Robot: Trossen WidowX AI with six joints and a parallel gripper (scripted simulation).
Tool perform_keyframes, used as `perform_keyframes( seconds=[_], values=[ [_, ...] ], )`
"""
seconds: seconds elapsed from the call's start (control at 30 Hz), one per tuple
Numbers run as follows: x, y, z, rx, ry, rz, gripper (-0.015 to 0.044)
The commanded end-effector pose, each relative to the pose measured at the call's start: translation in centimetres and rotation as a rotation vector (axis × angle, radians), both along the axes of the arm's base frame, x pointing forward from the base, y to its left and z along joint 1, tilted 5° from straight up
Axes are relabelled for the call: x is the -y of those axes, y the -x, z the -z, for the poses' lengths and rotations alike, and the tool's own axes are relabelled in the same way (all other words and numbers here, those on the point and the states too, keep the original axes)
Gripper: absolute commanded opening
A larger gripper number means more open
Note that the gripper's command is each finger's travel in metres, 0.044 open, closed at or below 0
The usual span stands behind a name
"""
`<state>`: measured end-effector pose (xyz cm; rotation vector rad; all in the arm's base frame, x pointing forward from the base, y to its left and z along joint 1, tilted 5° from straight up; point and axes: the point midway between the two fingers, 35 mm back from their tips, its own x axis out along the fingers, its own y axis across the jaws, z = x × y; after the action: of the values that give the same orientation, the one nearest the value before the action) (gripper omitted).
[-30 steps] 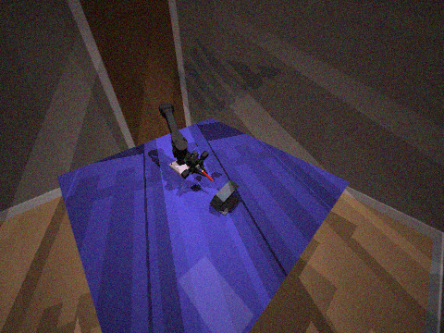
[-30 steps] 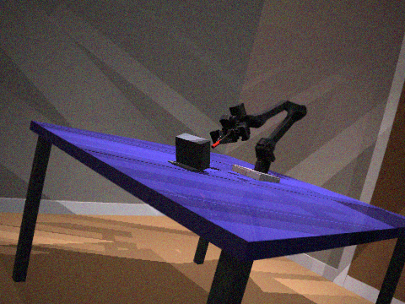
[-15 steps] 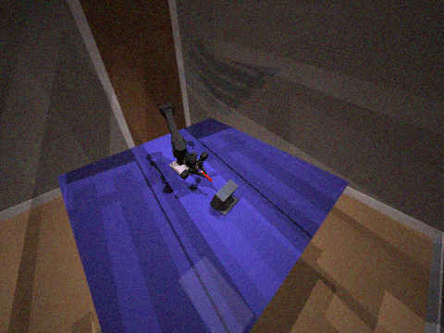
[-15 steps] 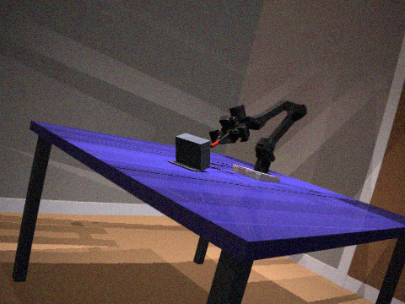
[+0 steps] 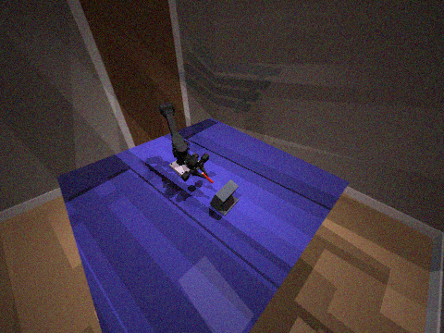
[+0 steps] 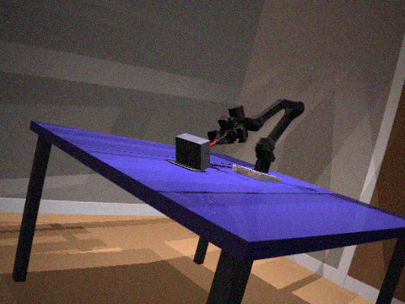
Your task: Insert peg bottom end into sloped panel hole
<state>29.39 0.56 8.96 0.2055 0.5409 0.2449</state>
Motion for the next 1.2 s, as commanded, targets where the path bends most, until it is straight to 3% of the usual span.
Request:
perform_keyframes(
  seconds=[0.0, 1.17],
  values=[
    [0.0, -0.3, 0.2, 0.007, 0.007, 0.002, 0.0000],
    [0.0, -2.0, 1.2, 0.060, 0.031, 0.009, 0.0000]
  ],
)
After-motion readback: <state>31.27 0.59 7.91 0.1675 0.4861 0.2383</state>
